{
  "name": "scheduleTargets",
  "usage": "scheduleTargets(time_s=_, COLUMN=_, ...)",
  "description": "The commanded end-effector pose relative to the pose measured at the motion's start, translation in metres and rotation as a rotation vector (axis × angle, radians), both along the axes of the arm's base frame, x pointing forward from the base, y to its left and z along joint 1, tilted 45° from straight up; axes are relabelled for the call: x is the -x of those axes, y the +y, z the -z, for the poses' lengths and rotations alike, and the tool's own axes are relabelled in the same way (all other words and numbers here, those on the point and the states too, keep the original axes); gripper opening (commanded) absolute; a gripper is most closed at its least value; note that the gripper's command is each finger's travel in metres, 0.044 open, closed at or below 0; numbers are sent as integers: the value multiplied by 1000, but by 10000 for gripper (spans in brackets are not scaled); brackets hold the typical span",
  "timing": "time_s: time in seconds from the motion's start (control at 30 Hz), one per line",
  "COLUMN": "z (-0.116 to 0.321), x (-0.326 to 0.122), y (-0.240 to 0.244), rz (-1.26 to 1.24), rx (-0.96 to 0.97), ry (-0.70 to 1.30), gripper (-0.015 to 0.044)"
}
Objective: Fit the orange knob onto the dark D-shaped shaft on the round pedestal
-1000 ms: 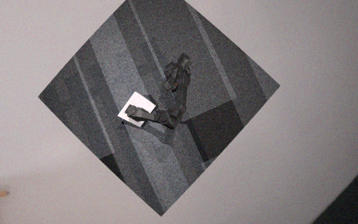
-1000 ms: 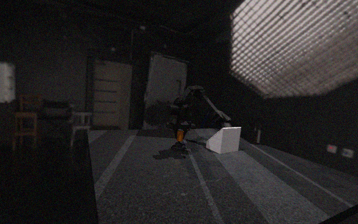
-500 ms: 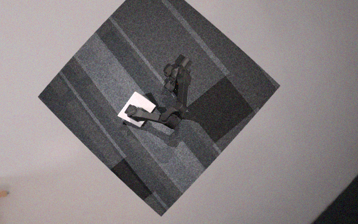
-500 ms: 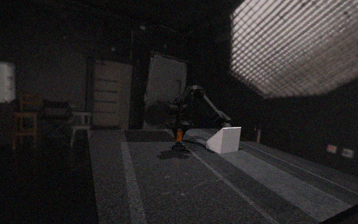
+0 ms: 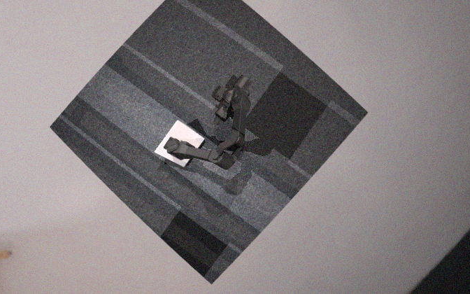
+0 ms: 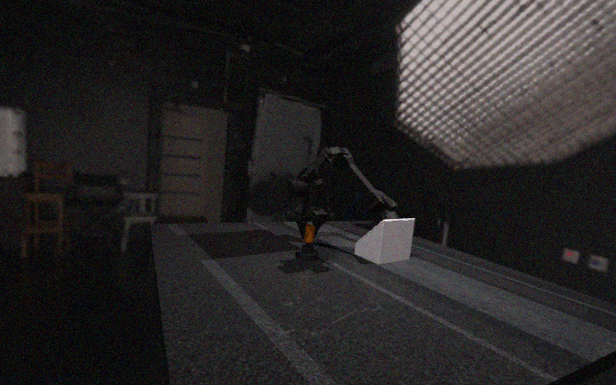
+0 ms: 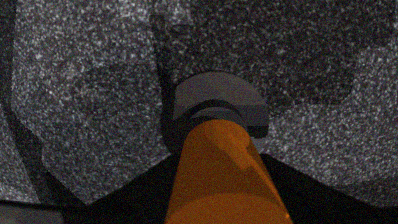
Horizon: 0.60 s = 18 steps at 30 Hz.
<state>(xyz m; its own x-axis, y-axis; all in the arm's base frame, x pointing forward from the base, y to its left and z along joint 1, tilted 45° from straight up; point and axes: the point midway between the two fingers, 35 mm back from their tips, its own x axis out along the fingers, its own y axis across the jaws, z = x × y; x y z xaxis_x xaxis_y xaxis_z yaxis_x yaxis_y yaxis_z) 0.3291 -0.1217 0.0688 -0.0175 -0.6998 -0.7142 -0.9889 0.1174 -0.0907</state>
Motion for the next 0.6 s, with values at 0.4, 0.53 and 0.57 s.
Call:
scheduleTargets(time_s=0.4, z=1, x=0, y=-1, rz=-3, rx=3, ry=2, gripper=0)
scheduleTargets(time_s=0.53, z=-1, x=-1, y=1, rz=-3, rx=3, ry=2, gripper=0)
scheduleTargets(time_s=0.57, z=-1, x=-1, y=1, rz=-3, rx=3, ry=2, gripper=0)
